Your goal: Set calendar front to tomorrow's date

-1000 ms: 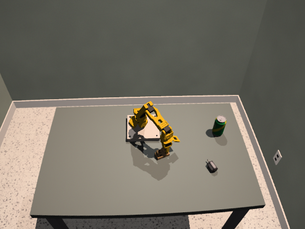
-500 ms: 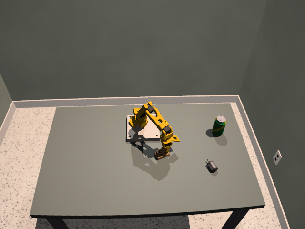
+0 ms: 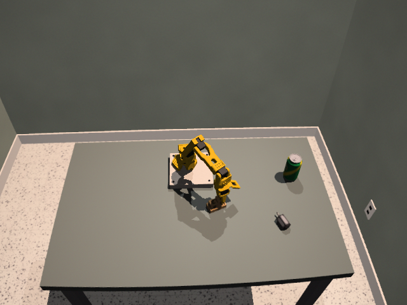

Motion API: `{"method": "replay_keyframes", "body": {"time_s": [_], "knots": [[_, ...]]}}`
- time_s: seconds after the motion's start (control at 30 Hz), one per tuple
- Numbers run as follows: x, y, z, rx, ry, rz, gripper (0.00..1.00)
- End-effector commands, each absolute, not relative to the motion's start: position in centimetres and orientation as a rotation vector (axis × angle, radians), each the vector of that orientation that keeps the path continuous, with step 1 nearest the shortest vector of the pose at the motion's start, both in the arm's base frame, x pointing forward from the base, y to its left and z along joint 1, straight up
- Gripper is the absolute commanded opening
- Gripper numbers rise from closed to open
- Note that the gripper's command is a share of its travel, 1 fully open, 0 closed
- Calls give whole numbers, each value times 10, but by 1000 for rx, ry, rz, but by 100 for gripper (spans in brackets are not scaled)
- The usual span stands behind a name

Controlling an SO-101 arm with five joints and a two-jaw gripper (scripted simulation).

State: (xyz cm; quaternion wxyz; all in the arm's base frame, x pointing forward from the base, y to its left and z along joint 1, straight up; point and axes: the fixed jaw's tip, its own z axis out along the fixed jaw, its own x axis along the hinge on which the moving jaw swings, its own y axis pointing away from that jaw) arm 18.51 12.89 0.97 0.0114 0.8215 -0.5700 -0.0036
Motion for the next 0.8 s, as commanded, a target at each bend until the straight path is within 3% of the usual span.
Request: {"method": "replay_keyframes", "body": {"time_s": [0.0, 0.77], "knots": [[186, 129, 13, 2570, -1779, -10, 0], [185, 129, 40, 2570, -1779, -10, 0]]}}
